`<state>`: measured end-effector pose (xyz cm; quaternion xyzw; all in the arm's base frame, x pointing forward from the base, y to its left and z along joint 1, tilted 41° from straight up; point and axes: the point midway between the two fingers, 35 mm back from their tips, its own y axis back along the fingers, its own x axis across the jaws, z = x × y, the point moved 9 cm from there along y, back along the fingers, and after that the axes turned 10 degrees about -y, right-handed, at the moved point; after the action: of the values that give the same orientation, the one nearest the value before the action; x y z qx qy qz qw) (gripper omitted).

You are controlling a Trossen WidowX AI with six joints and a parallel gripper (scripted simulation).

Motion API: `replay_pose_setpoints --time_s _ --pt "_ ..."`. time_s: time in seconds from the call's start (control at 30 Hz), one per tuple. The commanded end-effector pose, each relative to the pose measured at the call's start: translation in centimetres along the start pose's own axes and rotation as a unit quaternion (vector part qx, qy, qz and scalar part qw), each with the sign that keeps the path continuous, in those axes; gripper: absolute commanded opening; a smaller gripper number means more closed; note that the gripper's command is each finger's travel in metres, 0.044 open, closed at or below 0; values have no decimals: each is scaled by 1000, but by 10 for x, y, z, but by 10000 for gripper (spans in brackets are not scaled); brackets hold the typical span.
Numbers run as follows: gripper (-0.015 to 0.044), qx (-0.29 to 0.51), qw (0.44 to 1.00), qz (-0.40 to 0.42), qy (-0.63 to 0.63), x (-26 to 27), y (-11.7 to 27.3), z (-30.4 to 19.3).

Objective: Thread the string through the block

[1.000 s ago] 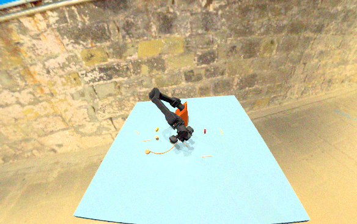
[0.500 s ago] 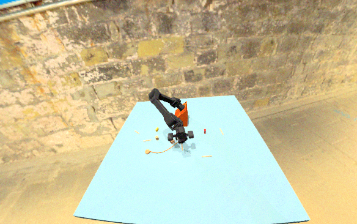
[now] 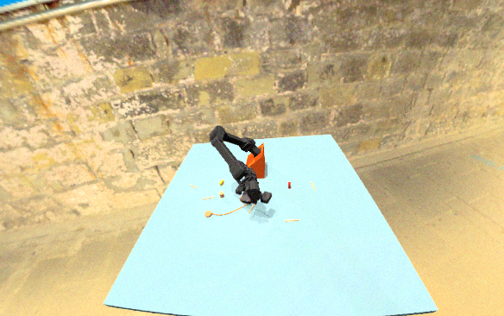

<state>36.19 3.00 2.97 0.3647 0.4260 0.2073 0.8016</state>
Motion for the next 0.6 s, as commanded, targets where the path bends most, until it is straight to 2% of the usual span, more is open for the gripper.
replay_pose_setpoints --time_s 0.0,0.27,0.57 --pt "0 -3 997 0 -72 0 1 5" --pt "0 -3 976 0 -218 0 1 13" --pt "0 -4 927 1 -376 -1 1 22"
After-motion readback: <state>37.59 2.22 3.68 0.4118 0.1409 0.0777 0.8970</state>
